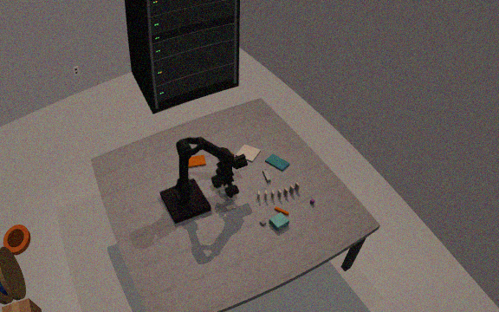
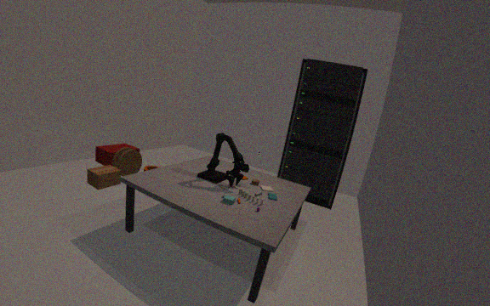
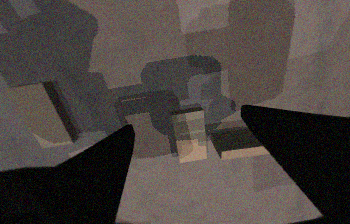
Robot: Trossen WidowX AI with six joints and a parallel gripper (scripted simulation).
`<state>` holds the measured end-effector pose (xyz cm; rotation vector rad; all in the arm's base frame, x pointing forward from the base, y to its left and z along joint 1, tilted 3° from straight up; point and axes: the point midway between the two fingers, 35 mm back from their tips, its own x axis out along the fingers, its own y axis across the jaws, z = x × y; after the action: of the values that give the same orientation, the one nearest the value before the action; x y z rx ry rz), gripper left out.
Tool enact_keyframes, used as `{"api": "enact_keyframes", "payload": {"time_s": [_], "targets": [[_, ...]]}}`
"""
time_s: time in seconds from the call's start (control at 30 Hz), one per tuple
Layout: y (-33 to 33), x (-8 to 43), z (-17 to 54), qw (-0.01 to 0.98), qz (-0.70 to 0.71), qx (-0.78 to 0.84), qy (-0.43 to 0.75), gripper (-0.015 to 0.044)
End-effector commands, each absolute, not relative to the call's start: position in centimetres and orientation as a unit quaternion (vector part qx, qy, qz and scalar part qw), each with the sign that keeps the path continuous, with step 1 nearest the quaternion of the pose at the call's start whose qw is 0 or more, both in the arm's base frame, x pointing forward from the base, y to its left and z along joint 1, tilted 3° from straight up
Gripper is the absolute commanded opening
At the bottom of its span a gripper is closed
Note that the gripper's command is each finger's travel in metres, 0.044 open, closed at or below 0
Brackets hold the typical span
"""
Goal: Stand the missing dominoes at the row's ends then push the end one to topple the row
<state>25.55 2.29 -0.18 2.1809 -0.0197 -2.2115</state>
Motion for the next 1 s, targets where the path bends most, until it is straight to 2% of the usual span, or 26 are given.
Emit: {"api": "enact_keyframes", "payload": {"time_s": [0.0, 0.17, 0.6, 0.97], "targets": [[2.33, 25.43, -0.81, 0.016, -0.713, 0.701, -0.006, 0.0440], [2.33, 25.43, -0.83, 0.016, -0.713, 0.701, -0.006, 0.0440], [2.33, 25.43, -0.83, 0.016, -0.713, 0.701, -0.006, 0.0107], [2.35, 25.48, -0.08, 0.016, -0.713, 0.701, -0.006, 0.0107]]}}
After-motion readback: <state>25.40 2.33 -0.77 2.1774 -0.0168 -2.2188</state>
